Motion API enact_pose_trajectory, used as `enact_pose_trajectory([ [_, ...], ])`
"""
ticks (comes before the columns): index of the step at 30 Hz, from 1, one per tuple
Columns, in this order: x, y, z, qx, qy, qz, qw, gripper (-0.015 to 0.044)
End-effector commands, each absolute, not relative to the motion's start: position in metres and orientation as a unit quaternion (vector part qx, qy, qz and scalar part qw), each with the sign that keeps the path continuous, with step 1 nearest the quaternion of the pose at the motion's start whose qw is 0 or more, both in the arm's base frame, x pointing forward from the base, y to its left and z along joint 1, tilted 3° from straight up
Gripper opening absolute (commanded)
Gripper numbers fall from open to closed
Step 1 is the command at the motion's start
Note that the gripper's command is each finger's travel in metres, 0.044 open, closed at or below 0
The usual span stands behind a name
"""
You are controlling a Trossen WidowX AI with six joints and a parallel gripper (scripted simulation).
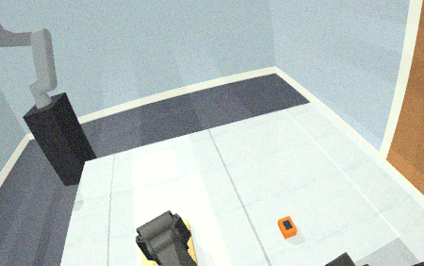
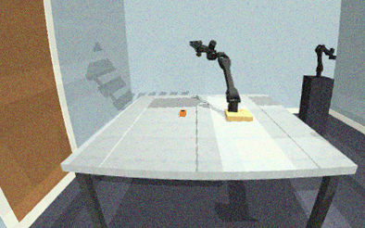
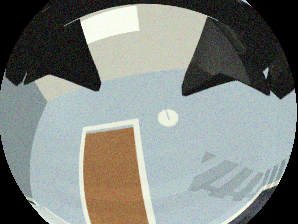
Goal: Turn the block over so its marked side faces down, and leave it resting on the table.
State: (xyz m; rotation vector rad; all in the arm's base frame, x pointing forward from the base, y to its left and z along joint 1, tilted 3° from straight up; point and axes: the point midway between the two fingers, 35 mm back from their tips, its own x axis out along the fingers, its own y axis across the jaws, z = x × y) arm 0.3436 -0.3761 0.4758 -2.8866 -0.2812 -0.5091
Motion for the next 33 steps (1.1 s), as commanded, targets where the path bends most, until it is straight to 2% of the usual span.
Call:
enact_pose_trajectory([
  [1, 0.345, -0.376, 0.475, -0.975, -0.096, -0.172, 0.107, 0.0426],
  [2, 0.351, -0.375, 0.474, -0.972, -0.097, -0.17, 0.131, 0.044],
  [12, 0.461, -0.332, 0.414, -0.809, -0.079, -0.081, 0.577, 0.044],
  [19, 0.52, -0.27, 0.339, -0.603, 0.011, 0.02, 0.798, 0.044],
  [26, 0.539, -0.186, 0.251, -0.376, 0.173, 0.105, 0.904, 0.044],
  [33, 0.51, -0.096, 0.168, -0.186, 0.376, 0.139, 0.897, 0.044],
])
